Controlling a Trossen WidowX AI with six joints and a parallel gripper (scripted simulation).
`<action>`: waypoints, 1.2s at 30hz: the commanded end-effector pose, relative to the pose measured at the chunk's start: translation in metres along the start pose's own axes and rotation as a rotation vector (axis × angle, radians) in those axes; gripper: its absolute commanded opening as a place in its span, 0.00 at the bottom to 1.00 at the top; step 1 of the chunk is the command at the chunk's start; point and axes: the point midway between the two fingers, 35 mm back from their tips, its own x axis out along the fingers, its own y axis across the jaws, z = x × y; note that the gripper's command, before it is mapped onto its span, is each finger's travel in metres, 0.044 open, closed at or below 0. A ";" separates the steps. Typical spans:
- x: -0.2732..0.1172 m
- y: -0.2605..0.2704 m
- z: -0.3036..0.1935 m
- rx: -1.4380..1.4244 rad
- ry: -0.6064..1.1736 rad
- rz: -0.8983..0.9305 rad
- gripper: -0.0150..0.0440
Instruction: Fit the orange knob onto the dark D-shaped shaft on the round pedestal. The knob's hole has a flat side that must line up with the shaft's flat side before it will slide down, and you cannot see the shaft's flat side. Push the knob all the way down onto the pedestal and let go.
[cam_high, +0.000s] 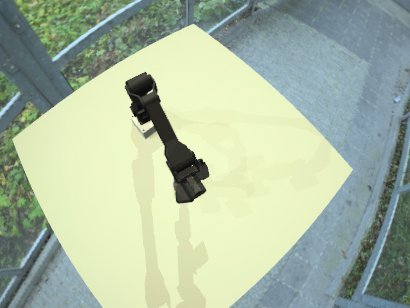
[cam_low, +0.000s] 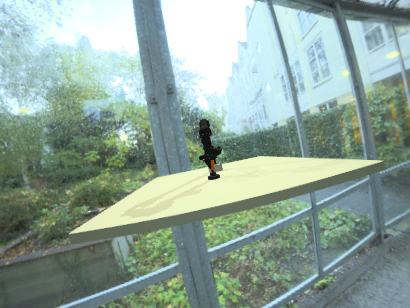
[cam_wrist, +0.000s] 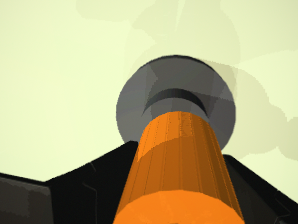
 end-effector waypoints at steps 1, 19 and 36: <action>-0.001 -0.001 0.000 -0.005 0.001 -0.003 0.25; 0.003 0.002 -0.001 -0.005 0.001 -0.003 0.25; 0.001 0.001 -0.001 -0.215 0.001 -0.003 0.25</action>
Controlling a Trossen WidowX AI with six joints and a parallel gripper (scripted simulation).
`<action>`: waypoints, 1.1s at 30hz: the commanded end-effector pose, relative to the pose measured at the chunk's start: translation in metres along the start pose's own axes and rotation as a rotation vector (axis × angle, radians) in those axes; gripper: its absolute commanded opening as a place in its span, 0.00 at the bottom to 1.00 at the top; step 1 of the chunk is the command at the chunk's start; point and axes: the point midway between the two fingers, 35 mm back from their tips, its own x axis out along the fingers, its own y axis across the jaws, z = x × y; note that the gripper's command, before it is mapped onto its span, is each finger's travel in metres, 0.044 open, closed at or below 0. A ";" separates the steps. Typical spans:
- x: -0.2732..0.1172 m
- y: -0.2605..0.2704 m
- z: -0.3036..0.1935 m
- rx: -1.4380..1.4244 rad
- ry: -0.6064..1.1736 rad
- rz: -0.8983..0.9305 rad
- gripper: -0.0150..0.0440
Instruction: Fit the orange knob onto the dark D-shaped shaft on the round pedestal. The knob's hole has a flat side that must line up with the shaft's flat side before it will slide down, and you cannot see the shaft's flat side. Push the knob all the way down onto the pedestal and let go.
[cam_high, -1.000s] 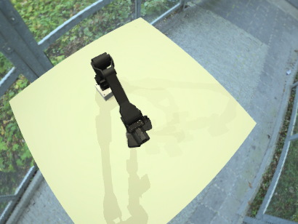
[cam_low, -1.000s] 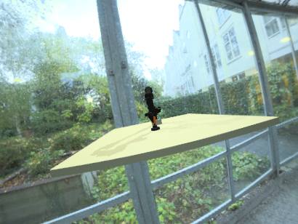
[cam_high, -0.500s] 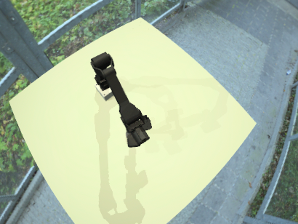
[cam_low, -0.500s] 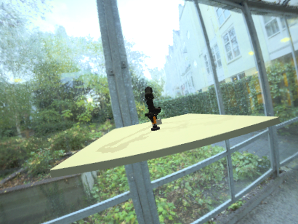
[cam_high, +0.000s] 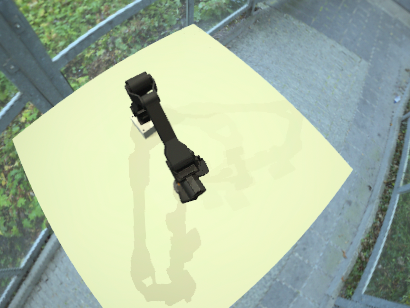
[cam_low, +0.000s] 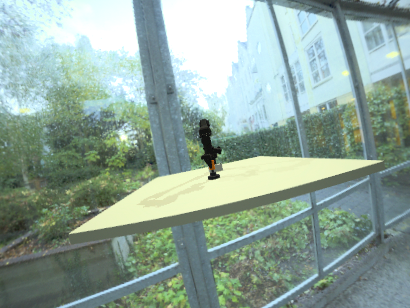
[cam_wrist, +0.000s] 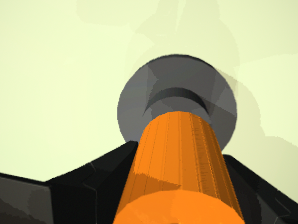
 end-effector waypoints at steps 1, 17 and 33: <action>0.001 0.001 -0.001 -0.036 0.002 -0.002 0.25; 0.003 0.001 -0.001 -0.036 0.002 -0.002 0.25; -0.002 0.001 -0.001 -0.062 0.002 -0.002 0.25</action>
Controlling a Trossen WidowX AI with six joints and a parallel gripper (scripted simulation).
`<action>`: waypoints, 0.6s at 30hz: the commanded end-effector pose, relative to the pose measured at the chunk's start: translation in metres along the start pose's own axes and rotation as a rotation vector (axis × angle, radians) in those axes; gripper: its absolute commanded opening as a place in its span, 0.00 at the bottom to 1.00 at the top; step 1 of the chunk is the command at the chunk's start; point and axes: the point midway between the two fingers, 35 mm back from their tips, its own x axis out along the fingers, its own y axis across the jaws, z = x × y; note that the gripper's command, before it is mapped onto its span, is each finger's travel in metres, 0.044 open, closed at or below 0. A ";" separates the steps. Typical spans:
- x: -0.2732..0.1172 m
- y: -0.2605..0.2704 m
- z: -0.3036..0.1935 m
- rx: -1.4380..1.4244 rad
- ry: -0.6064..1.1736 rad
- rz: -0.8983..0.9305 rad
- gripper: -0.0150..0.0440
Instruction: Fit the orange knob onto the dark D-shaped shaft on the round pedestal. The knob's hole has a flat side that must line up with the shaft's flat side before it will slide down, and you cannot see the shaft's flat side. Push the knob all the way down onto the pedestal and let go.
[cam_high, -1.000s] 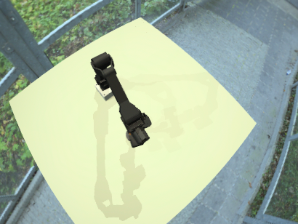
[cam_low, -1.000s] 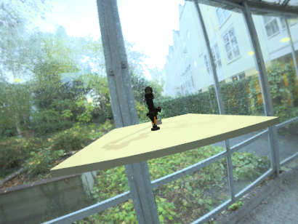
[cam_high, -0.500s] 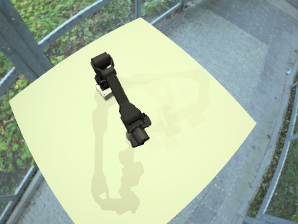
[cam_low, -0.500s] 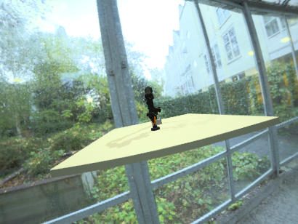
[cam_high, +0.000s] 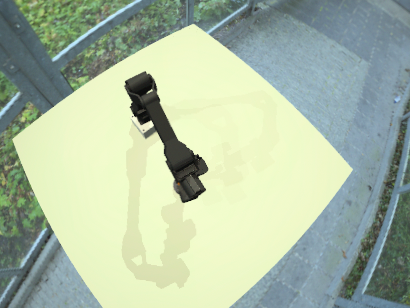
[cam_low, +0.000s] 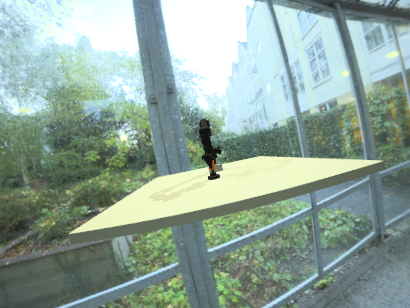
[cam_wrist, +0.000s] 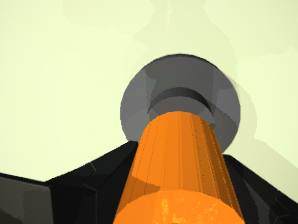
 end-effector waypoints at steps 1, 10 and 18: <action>-0.002 -0.001 0.000 -0.047 0.001 -0.004 0.25; 0.002 -0.001 0.000 -0.203 0.001 -0.004 0.25; 0.002 0.000 0.000 -0.203 0.002 -0.004 0.25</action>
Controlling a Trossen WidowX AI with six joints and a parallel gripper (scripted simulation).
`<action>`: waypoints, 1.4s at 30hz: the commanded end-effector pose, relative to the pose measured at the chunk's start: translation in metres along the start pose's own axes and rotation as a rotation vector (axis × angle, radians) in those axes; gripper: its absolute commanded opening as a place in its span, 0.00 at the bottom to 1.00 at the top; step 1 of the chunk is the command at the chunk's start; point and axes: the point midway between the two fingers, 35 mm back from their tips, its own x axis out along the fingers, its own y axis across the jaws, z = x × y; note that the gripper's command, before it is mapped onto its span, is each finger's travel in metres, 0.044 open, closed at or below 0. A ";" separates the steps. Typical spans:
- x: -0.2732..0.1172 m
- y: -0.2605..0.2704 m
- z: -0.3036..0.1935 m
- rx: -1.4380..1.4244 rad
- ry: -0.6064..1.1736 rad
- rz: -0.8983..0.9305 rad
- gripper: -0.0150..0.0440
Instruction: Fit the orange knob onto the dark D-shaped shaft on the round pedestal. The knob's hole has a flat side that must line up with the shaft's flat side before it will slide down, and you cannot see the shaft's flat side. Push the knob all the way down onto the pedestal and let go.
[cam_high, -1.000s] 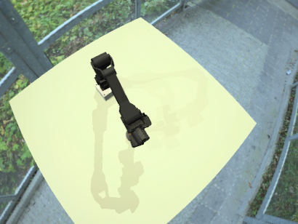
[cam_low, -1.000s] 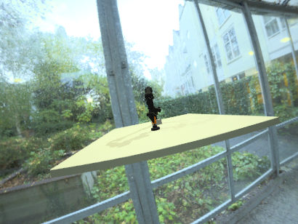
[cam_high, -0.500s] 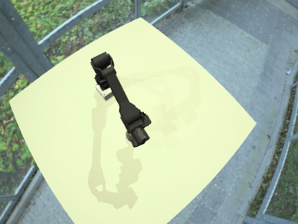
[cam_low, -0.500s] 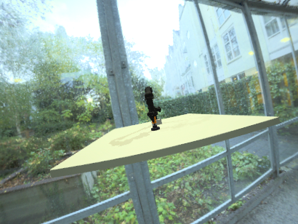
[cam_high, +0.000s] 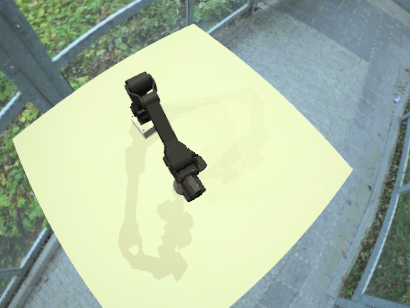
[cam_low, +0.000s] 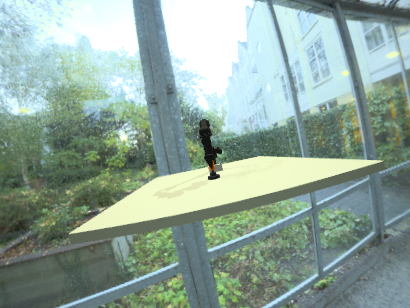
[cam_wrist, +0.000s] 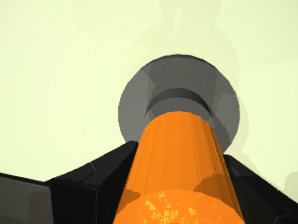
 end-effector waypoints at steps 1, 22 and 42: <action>0.001 0.000 0.000 -0.004 0.002 -0.001 0.25; -0.004 0.000 -0.001 -0.090 0.002 -0.001 0.25; 0.001 0.001 0.000 -0.213 0.002 -0.001 0.25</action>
